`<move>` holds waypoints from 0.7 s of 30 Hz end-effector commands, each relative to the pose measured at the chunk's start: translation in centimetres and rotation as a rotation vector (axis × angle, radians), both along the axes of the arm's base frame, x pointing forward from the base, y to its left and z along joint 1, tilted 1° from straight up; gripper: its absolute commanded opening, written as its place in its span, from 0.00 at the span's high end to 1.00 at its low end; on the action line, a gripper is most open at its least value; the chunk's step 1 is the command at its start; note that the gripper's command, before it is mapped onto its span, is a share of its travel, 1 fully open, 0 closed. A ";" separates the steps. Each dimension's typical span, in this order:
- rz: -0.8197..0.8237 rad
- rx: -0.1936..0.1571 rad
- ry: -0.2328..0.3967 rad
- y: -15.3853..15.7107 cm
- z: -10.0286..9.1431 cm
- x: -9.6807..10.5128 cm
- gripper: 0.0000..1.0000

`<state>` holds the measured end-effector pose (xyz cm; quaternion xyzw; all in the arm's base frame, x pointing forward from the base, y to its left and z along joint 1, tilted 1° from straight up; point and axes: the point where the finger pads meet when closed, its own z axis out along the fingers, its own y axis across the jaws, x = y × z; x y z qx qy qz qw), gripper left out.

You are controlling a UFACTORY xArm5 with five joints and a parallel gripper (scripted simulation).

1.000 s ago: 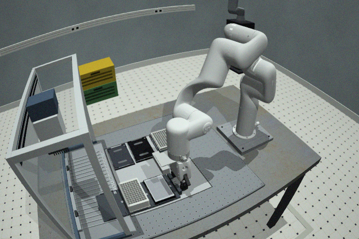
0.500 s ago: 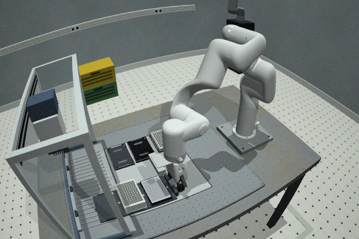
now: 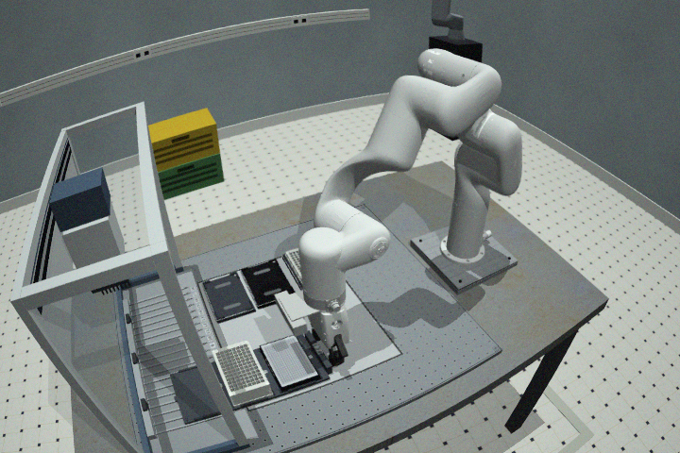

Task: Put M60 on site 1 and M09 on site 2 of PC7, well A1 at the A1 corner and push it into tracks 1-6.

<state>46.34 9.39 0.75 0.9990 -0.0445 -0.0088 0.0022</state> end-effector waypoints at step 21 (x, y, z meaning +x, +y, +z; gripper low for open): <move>0.000 0.015 -0.001 -0.2 0.1 2.2 0.19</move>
